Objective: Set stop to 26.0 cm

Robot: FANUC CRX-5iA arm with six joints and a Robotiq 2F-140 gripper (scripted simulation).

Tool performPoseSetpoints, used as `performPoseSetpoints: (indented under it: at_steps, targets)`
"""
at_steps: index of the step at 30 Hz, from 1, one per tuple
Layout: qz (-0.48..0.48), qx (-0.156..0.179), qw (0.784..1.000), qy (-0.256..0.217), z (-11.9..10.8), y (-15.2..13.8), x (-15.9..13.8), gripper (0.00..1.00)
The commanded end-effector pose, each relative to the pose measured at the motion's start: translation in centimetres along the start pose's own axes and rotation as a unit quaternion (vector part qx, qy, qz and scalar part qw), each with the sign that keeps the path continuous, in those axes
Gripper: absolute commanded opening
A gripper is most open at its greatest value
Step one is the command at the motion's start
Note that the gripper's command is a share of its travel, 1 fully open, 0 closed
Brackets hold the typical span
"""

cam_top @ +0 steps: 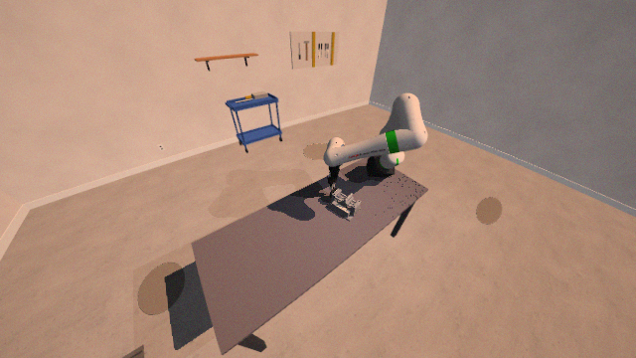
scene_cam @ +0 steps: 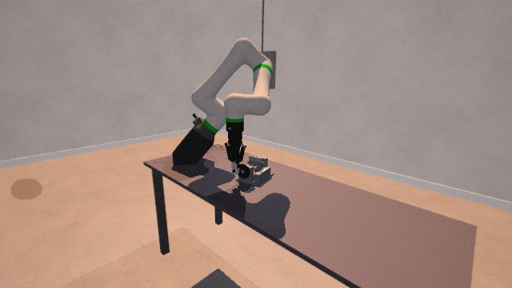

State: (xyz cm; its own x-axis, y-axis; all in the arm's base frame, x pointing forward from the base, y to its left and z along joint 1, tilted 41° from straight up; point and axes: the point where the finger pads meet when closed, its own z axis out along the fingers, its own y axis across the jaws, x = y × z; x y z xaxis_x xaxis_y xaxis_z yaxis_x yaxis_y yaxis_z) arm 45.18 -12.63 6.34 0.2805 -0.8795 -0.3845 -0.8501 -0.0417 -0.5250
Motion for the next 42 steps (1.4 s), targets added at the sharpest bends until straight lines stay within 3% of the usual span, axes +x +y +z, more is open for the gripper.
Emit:
performPoseSetpoints:
  at_steps: [1, 42]
  targets:
    - [0.0, 0.0, 1.0, 0.0, -0.1, 0.0, 0.0, 0.04]
    - [0.0, 0.0, 1.0, 0.0, -1.2, -1.0, 0.0, 0.04]
